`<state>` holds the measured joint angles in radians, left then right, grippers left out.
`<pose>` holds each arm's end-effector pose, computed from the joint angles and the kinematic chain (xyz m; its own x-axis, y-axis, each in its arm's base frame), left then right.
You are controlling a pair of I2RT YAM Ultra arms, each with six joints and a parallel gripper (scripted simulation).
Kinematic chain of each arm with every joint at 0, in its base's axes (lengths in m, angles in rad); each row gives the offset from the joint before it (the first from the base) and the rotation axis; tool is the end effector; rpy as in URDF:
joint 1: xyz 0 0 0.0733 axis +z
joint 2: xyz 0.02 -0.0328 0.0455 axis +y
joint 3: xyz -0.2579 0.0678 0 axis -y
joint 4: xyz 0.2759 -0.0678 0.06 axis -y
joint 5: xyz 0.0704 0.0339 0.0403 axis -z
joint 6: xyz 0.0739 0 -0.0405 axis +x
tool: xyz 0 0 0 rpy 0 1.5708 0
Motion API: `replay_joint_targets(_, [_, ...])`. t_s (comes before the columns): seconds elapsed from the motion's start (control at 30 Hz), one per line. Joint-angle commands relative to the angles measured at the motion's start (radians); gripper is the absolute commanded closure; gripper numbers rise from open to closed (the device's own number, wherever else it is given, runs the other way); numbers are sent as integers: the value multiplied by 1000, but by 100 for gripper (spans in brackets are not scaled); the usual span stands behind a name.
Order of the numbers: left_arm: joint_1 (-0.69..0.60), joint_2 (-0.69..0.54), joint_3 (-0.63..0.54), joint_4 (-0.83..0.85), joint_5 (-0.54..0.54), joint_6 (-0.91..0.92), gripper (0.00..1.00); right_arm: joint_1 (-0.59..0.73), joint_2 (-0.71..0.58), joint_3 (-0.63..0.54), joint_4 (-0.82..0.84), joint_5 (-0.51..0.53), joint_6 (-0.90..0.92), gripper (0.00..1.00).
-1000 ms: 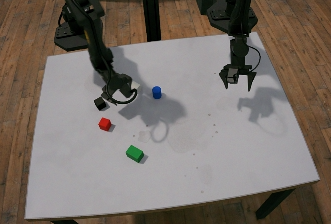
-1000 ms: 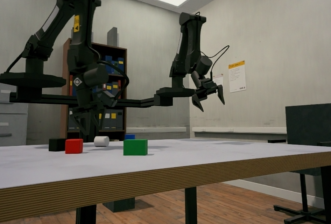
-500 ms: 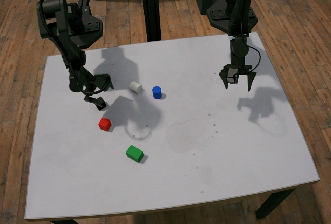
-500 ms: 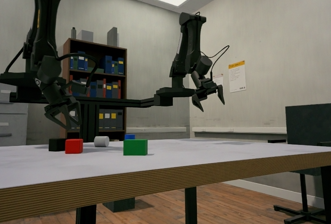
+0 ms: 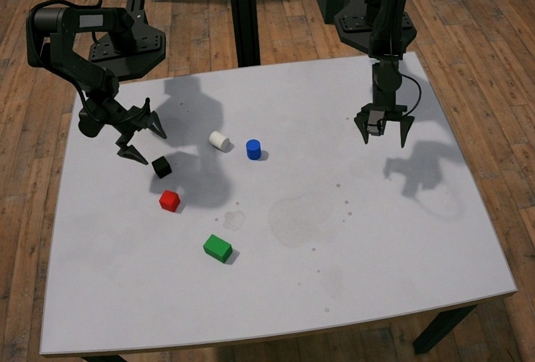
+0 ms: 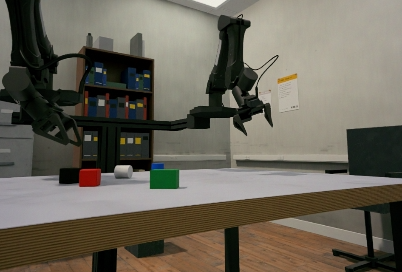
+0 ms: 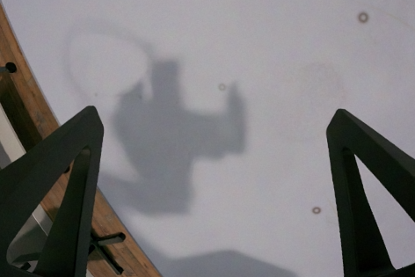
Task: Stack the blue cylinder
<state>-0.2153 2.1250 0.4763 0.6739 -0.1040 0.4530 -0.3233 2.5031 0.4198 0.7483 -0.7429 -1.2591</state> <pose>0.2702 -0.0501 -0.0608 -0.6589 0.5897 -0.4671 0.4937 0.8074 0.3229 0.1803 -0.0065 -0.1188 -0.3628 -0.6178 -0.6977 -0.8517 0.5236 -0.0207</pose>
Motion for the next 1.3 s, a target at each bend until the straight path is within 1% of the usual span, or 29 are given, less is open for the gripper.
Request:
replay_joint_targets(0.0, [0, -6, 2, 4, 0, 0, 0, -18, 10, -19, 21, -58, -44, 0])
replay_joint_targets(0.53, [0, -6, 2, 4, 0, 0, 0, -20, 7, -17, 30, -63, -46, 0])
replay_joint_targets(0.63, [0, -6, 2, 4, 0, 0, 0, 8, -14, -20, 55, -9, 29, 0])
replay_joint_targets(0.77, [0, -6, 2, 4, 0, 0, 0, 95, -44, -36, 118, 78, 188, 0])
replay_joint_targets(0.9, [0, -6, 2, 4, 0, 0, 0, 244, -113, -79, 206, 187, 417, 0])
replay_joint_targets(1.03, [0, -6, 2, 4, 0, 0, 0, 386, -177, -126, 289, 288, 601, 0])
replay_joint_targets(1.1, [0, -6, 2, 4, 0, 0, 0, 386, -177, -126, 289, 288, 601, 0])
replay_joint_targets(1.13, [0, -6, 2, 4, 0, 0, 0, 468, -193, -147, 330, 345, 669, 0])
replay_joint_targets(1.27, [0, -6, 2, 4, 0, 0, 0, 605, -245, -192, 410, 428, 823, 0])
